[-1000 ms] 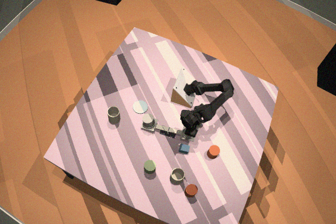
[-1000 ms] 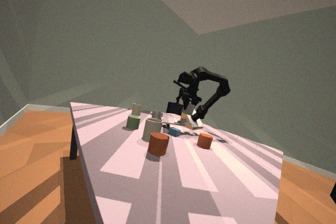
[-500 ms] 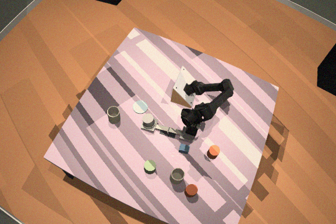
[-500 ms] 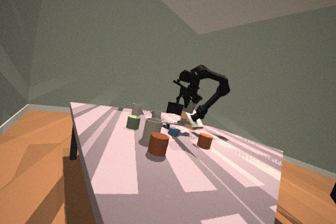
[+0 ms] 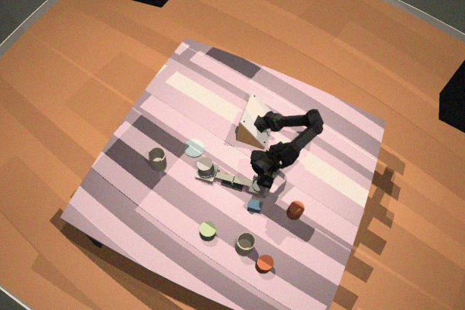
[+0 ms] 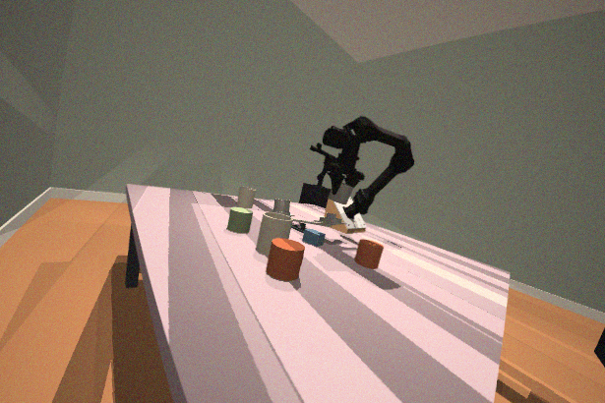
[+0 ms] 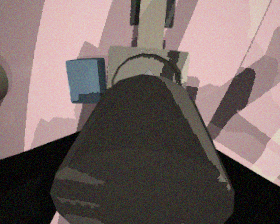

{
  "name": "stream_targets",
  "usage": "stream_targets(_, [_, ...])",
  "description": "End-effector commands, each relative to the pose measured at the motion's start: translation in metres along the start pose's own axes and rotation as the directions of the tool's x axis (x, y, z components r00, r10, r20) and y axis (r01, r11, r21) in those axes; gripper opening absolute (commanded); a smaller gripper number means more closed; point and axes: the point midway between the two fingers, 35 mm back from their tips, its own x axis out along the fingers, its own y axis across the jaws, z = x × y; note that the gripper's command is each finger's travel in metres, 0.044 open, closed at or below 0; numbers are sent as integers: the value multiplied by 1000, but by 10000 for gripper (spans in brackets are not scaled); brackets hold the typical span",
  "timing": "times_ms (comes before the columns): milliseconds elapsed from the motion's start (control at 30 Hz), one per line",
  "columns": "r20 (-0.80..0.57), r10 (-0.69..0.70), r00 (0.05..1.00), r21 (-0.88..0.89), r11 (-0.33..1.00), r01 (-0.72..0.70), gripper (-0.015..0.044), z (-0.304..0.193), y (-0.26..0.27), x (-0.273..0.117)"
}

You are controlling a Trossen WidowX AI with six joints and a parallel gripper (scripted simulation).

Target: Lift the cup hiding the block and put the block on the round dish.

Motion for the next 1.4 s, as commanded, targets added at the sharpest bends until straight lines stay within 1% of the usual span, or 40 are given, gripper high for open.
stream_targets(0, [0, 0, 1000, 1, 1000, 0, 0, 0, 0, 0])
stream_targets(1100, [1, 0, 1000, 1, 1000, 0, 0, -1, 0, 1])
stream_targets(1367, [27, -1, 1000, -8, 1000, 1, 0, -41, -12, 36])
